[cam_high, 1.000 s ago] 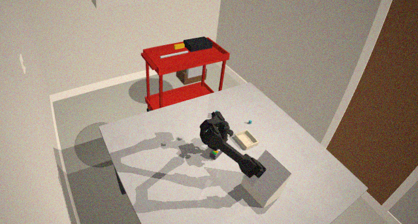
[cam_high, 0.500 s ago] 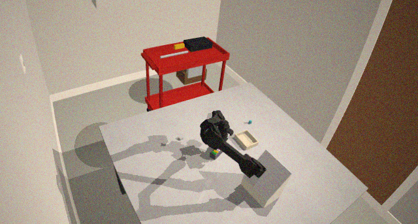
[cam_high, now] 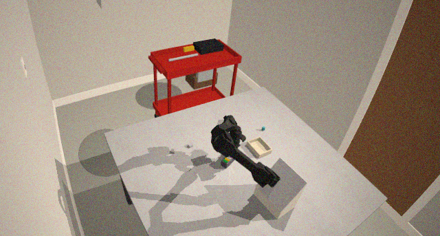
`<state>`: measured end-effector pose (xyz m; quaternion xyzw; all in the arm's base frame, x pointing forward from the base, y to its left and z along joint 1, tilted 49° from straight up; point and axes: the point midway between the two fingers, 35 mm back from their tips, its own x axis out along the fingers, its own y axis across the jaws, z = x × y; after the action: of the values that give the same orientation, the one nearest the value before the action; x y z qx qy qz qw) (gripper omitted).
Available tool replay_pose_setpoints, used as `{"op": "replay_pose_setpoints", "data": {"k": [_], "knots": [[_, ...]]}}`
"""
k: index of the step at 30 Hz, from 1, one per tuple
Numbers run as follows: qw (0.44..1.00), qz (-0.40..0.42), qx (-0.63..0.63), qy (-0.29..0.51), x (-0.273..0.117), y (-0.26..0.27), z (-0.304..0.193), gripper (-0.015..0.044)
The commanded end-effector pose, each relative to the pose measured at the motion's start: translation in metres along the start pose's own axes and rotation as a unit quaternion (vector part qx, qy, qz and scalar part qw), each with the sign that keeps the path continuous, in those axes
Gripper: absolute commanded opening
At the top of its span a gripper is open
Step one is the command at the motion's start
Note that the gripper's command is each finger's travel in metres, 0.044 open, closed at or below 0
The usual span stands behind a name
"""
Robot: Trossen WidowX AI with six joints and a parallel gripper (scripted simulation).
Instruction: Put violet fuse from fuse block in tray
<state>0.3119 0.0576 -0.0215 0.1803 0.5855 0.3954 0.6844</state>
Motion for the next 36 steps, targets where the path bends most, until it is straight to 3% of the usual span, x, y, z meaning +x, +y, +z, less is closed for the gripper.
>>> {"op": "replay_pose_setpoints", "data": {"k": [1,36], "knots": [[1.0,-0.002,-0.001,0.0,-0.003,-0.001,0.0,0.0],[1.0,-0.001,0.0,-0.001,-0.02,0.0,0.0,0.0]]}}
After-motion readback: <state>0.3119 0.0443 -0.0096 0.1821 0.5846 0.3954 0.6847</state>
